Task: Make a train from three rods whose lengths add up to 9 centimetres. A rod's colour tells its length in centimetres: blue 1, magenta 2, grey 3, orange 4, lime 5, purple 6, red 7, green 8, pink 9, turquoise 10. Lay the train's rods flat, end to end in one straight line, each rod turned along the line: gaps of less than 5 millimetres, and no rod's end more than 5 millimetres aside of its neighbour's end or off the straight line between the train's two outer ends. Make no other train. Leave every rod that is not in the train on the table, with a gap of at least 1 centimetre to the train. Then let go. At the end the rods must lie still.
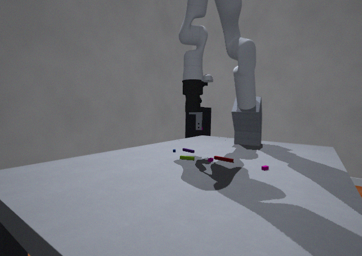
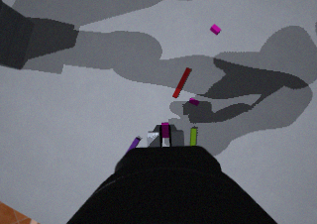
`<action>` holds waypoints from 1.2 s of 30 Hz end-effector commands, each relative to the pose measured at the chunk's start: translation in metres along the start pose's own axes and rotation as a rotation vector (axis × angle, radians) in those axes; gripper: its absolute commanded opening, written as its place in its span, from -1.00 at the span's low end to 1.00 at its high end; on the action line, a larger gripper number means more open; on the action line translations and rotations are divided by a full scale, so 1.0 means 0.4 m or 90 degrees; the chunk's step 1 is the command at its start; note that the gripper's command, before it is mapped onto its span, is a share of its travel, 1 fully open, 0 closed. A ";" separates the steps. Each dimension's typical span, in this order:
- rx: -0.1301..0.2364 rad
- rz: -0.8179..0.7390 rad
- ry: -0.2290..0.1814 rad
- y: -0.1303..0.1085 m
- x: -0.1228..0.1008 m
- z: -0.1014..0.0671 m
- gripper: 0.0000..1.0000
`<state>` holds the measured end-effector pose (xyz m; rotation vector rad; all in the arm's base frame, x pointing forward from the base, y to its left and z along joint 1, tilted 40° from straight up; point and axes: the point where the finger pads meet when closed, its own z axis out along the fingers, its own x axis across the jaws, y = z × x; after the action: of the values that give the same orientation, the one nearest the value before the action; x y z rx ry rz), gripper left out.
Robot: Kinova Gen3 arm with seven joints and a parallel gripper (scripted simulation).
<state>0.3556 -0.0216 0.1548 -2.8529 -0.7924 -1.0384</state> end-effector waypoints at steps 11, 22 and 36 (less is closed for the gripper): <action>-0.004 -0.368 0.014 0.057 -0.027 0.002 -0.52; -0.009 -0.767 0.015 0.136 -0.060 0.001 -0.52; -0.013 -1.107 0.006 0.219 -0.082 -0.003 -0.52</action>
<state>0.3731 -0.1061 0.1508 -1.5933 -3.1364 -0.8463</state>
